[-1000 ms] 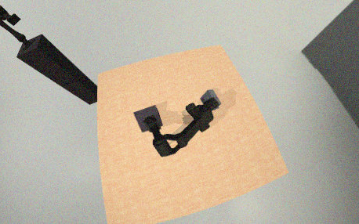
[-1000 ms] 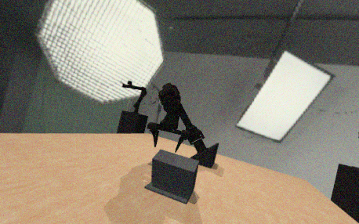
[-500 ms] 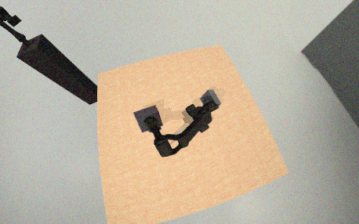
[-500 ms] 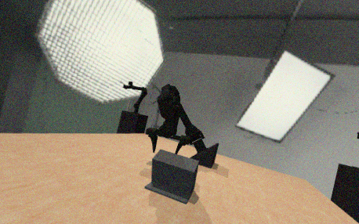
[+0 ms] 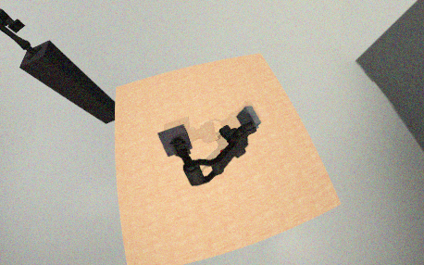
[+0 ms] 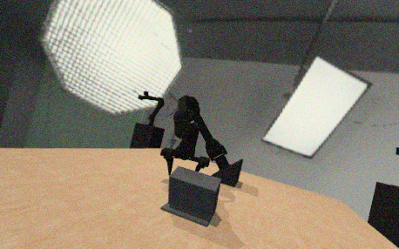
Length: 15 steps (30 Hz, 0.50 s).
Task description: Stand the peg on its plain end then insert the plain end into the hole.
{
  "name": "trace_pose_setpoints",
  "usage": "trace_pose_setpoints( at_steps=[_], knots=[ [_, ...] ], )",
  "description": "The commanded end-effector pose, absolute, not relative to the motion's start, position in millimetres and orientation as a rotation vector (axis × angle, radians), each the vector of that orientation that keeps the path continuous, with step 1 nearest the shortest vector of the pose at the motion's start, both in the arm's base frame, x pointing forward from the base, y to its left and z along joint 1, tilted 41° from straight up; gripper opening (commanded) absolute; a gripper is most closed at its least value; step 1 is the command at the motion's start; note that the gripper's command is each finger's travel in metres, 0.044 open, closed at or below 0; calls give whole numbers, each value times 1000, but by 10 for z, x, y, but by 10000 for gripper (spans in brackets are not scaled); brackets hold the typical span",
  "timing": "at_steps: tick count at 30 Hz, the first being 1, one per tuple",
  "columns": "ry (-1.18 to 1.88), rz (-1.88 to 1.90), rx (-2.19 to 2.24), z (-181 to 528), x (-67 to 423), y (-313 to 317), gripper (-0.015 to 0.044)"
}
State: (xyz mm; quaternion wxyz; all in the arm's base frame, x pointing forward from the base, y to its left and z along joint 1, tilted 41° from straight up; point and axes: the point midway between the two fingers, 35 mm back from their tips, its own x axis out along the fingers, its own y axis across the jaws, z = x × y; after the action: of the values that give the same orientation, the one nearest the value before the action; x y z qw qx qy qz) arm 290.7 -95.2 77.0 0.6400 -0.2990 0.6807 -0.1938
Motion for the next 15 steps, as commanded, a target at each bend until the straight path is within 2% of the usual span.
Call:
trace_pose_setpoints(
  at_steps=[1, 11, 15],
  knots=[
    [1557, -440, -693, 712, 2890, -1002, 440],
    [1557, -442, -695, 618, 2873, -1093, 440],
    [1557, -442, -695, 618, 2873, -1093, 335]
  ],
)
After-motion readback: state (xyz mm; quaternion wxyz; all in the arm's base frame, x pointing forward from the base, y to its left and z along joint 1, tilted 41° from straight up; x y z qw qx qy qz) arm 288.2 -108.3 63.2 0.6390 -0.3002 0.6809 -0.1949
